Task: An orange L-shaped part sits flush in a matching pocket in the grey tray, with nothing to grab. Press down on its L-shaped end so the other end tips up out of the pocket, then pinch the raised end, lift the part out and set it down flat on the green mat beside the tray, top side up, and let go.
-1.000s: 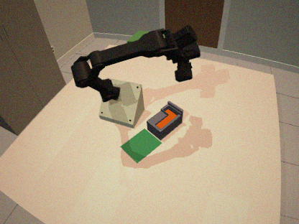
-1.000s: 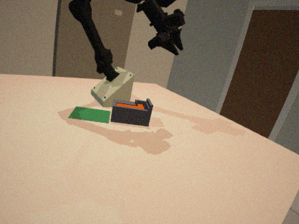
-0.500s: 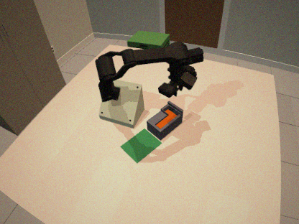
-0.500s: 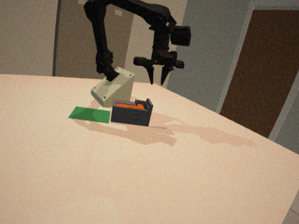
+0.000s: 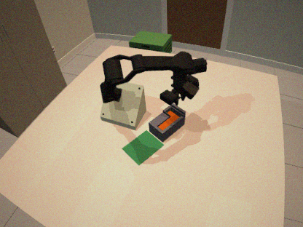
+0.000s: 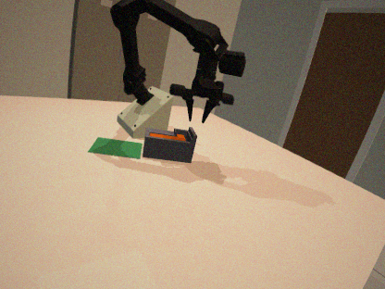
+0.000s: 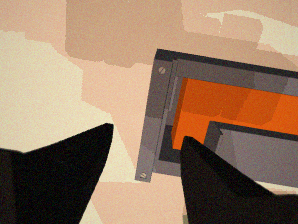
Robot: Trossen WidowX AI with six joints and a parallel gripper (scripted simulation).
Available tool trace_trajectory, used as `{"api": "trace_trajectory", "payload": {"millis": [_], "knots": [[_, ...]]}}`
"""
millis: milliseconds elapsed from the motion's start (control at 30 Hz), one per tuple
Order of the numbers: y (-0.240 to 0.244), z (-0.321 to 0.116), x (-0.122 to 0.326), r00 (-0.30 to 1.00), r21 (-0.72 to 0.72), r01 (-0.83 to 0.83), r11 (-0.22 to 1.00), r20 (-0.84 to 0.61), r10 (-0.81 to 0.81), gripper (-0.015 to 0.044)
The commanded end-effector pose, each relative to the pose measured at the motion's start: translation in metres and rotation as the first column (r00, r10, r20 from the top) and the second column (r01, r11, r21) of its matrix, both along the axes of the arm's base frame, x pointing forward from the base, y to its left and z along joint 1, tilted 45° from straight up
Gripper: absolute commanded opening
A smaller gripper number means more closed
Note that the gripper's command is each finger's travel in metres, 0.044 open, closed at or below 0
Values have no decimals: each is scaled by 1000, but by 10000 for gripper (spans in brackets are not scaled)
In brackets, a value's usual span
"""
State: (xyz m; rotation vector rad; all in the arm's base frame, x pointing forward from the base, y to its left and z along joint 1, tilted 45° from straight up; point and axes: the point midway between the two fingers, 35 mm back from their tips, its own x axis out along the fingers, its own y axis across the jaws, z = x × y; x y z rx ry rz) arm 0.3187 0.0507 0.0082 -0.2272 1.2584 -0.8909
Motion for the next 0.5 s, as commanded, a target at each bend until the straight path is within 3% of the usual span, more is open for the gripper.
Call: {"api": "trace_trajectory", "payload": {"millis": [0, 467], "knots": [[-36, -32, -5, 1000, -18, 11, 1000, -19, -12, 180], [-42, -38, -5, 1000, -18, 12, 1000, -19, -12, 180]]}}
